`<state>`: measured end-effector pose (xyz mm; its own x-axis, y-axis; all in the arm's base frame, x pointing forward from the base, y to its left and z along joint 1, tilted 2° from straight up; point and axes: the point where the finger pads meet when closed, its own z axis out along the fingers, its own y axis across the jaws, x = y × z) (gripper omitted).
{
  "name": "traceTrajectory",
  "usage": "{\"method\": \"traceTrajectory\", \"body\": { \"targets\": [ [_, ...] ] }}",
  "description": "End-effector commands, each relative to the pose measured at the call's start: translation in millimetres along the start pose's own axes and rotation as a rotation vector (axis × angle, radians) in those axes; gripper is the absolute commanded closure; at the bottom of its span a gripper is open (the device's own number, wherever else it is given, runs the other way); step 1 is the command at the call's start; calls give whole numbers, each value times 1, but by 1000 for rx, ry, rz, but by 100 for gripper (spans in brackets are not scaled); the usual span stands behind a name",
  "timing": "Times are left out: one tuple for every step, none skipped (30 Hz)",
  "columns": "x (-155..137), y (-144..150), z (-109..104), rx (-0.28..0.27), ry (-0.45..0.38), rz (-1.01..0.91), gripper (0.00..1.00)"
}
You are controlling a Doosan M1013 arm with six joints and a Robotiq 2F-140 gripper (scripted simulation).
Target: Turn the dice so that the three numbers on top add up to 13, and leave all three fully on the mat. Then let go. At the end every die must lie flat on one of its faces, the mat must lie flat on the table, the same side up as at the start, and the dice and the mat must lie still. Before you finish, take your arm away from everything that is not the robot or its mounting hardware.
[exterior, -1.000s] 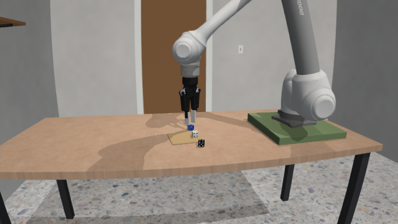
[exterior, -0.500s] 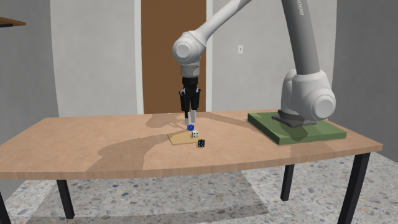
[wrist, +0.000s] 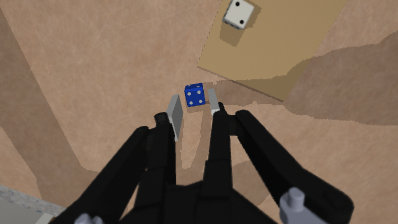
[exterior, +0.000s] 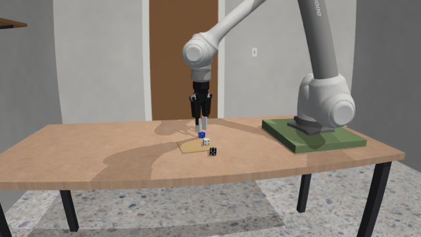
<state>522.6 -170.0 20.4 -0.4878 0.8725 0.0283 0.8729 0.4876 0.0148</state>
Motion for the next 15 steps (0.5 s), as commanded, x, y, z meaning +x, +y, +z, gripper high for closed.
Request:
{"method": "traceTrajectory", "body": {
  "targets": [
    [0, 0, 0, 0, 0, 0, 75],
    [0, 0, 0, 0, 0, 0, 75],
    [0, 0, 0, 0, 0, 0, 75],
    [0, 0, 1, 0, 0, 0, 75],
    [0, 0, 2, 0, 0, 0, 75],
    [0, 0, 3, 0, 0, 0, 75],
    [0, 0, 3, 0, 0, 0, 75],
    [0, 0, 3, 0, 0, 0, 75],
    [0, 0, 4, 0, 0, 0, 75],
    [0, 0, 5, 0, 0, 0, 75],
    [0, 0, 6, 0, 0, 0, 75],
    [0, 0, 8, 0, 0, 0, 75],
    [0, 0, 9, 0, 0, 0, 75],
    [0, 0, 11, 0, 0, 0, 75],
    [0, 0, 13, 0, 0, 0, 75]
  ]
}}
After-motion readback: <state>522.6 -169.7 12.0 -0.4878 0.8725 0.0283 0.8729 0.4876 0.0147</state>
